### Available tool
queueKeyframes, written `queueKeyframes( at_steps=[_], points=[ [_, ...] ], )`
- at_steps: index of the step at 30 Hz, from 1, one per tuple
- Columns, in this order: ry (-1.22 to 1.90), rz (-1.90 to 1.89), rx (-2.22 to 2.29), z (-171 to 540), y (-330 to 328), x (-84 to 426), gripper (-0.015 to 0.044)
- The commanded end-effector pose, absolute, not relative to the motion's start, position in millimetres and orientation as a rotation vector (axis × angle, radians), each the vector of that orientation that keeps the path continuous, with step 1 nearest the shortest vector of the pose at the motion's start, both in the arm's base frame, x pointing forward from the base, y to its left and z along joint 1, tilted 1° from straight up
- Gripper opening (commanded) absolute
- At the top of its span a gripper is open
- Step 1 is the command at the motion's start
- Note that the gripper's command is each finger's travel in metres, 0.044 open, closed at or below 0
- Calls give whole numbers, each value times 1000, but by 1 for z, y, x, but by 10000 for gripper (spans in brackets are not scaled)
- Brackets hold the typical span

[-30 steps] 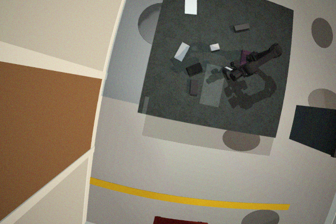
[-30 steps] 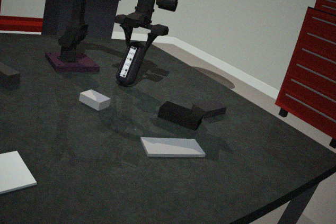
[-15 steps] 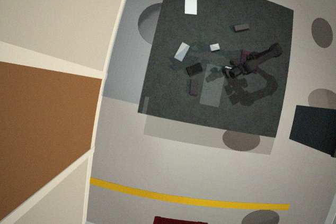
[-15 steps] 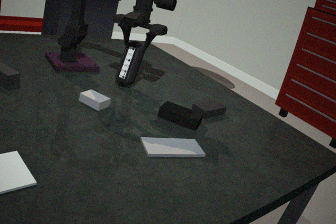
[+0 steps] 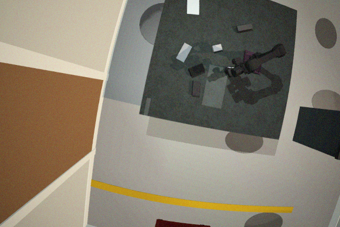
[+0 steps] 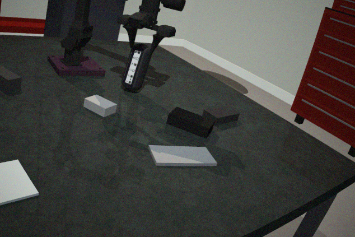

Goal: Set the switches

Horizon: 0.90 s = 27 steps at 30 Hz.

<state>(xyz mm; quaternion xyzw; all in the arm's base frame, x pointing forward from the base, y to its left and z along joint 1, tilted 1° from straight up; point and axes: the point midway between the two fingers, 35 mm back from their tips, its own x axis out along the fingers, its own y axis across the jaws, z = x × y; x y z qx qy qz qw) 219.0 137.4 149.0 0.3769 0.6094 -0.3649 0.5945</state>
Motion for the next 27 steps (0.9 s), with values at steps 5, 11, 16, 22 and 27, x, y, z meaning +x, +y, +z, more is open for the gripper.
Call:
queueKeyframes(
  at_steps=[5,11,16,22,27],
  points=[
    [1405,-854,866,148,129,223,338],
    [1405,-854,866,148,125,225,338],
    [1404,-854,866,148,121,227,338],
    [1404,-854,866,148,116,229,338],
    [1404,-854,865,148,113,231,338]
  ],
)
